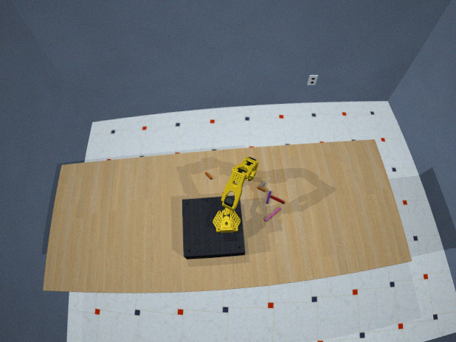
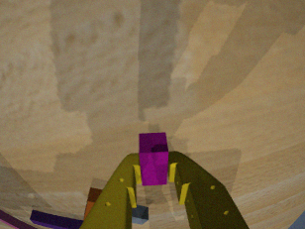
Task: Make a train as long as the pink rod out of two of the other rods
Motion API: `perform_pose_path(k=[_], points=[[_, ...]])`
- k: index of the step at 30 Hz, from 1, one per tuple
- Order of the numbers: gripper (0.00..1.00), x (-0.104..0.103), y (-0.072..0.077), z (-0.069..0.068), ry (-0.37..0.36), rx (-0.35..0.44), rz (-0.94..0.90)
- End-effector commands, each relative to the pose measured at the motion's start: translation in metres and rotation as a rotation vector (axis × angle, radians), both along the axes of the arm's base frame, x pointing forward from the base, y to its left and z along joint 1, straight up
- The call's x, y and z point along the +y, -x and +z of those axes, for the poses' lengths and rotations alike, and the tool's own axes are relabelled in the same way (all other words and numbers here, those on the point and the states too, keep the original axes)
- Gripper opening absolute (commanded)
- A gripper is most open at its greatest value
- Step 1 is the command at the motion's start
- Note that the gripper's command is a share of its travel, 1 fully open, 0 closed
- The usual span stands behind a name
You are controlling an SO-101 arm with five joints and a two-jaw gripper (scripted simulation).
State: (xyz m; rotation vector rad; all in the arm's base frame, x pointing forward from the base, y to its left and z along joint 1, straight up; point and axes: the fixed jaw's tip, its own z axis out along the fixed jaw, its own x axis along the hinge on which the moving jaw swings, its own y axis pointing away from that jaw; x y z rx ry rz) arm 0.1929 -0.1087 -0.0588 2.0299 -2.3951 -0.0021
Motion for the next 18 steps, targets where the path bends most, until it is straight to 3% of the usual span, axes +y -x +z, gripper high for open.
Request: perform_pose_path(k=[1, 18], points=[[0.00, 0.0035, 0.0031, -0.0012, -0.011, 0.017, -0.002], [0.00, 0.0035, 0.0032, -0.0043, -0.011, 0.017, -0.002]])
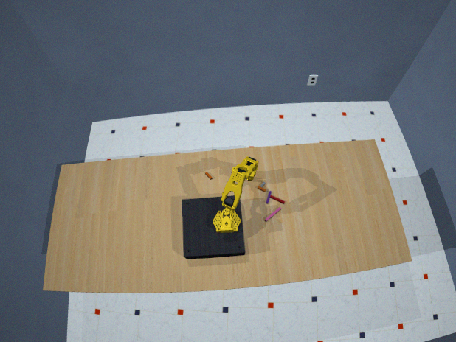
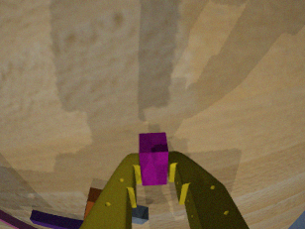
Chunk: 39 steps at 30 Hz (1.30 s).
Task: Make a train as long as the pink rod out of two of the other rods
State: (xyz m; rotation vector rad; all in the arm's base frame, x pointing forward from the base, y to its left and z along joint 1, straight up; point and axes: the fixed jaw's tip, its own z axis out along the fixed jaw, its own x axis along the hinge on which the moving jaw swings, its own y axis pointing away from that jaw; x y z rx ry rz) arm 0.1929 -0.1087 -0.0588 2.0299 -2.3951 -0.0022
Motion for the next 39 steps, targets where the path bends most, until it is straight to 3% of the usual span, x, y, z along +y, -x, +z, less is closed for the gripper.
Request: perform_pose_path(k=[1, 39], points=[[0.00, 0.0035, 0.0032, -0.0047, -0.011, 0.017, -0.002], [0.01, 0.0036, 0.0037, -0.0103, -0.011, 0.017, -0.002]])
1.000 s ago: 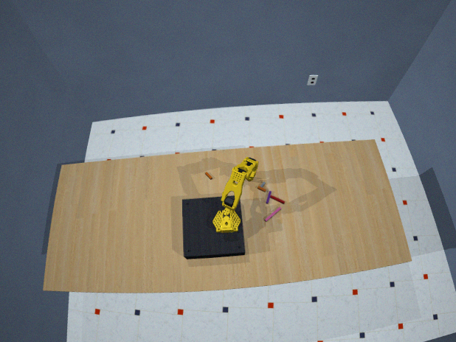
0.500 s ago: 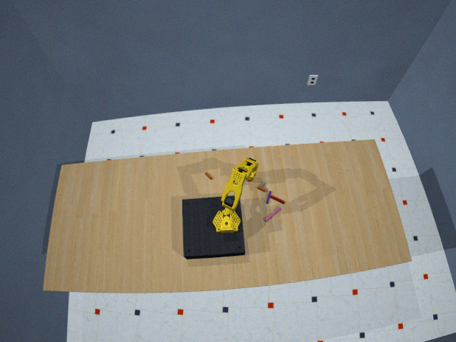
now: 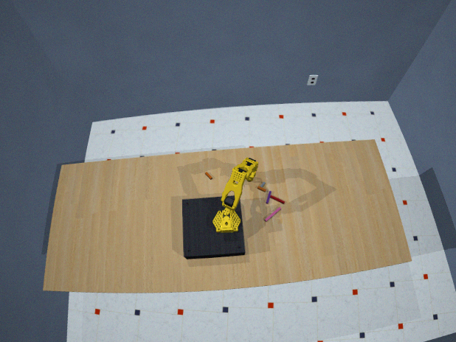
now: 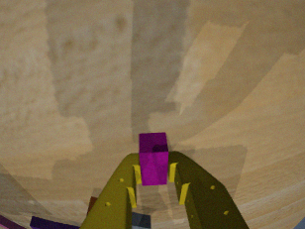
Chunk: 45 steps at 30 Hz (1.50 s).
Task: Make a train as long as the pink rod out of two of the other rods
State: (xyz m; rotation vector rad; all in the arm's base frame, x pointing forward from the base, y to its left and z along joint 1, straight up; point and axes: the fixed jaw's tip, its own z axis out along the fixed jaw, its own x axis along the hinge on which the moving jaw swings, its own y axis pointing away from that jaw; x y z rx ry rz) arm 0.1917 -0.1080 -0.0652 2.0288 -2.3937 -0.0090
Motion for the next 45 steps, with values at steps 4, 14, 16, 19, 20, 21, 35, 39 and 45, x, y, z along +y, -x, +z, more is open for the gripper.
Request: perform_pose_path(k=[4, 14, 16, 19, 20, 21, 35, 39, 45], points=[[0.03, 0.0030, 0.0024, -0.0039, -0.008, 0.013, -0.002], [0.06, 0.0030, 0.0024, -0.0039, -0.008, 0.013, -0.002], [0.06, 0.0030, 0.0024, -0.0039, -0.008, 0.013, -0.002], [0.06, 0.0030, 0.0024, -0.0039, -0.008, 0.013, -0.002], [0.07, 0.0030, 0.0024, -0.0039, -0.008, 0.013, -0.002], [0.07, 0.0030, 0.0024, -0.0039, -0.008, 0.013, -0.002], [0.15, 0.0030, 0.0024, -0.0039, -0.008, 0.013, -0.002], [0.16, 0.0030, 0.0024, -0.0039, -0.008, 0.013, -0.002], [0.17, 0.0030, 0.0024, -0.0039, -0.008, 0.013, -0.002]])
